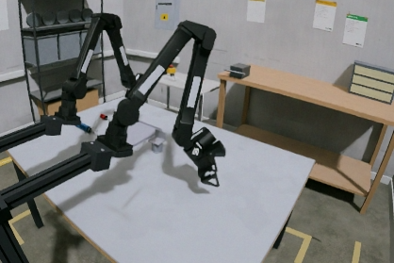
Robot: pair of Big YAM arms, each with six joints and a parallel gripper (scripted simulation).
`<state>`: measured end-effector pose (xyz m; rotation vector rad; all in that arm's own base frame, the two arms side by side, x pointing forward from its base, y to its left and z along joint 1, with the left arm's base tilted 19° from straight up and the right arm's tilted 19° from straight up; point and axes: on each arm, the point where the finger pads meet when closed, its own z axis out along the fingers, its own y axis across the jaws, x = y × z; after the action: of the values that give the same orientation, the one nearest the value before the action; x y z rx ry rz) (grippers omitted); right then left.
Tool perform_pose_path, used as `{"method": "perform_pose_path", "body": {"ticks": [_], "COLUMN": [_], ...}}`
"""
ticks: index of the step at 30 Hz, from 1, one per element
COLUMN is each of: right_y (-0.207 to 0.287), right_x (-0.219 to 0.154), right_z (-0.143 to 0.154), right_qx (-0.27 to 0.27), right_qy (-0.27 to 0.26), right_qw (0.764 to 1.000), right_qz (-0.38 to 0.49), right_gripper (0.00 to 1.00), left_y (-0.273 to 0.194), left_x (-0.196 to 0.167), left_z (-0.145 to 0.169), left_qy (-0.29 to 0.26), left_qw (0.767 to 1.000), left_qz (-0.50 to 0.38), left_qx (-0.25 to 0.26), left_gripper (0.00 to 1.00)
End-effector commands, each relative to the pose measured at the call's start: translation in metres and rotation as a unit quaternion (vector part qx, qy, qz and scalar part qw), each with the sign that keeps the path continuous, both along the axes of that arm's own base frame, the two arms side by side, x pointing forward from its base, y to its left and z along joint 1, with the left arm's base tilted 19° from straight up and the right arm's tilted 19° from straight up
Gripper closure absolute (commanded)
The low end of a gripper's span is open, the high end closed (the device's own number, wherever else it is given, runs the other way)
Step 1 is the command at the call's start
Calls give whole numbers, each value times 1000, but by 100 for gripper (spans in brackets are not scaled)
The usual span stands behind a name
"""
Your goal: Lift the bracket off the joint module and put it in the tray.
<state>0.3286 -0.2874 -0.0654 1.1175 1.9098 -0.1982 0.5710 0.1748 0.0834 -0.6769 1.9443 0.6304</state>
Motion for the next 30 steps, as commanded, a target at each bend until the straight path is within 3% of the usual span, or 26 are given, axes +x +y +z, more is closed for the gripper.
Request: {"method": "perform_pose_path", "body": {"ticks": [1,4,7,15,21,23,30], "right_y": [15,26,29,66,92,92,129], "right_x": [22,31,32,56,67,67,78], "right_z": [14,18,19,35,47,47,67], "right_qx": [-32,-40,-44,-68,-90,-90,-121], "right_qy": [45,54,59,72,74,74,63], "right_qw": [993,987,984,950,917,917,862], "right_qz": [102,149,161,295,381,381,487], "right_gripper": [0,0,0,0,0,0,0], "left_y": [-47,-70,-75,-146,-190,-190,-248], "left_x": [26,28,28,24,14,14,-9], "left_z": [3,-5,-7,-31,-45,-45,-62], "left_qy": [108,156,169,290,357,357,421], "left_qw": [987,972,967,892,817,817,697], "left_qz": [-107,-157,-169,-319,-417,-417,-535], "left_qx": [58,77,85,138,177,177,223], "left_gripper": [71,71,71,71,71,71,71]}}
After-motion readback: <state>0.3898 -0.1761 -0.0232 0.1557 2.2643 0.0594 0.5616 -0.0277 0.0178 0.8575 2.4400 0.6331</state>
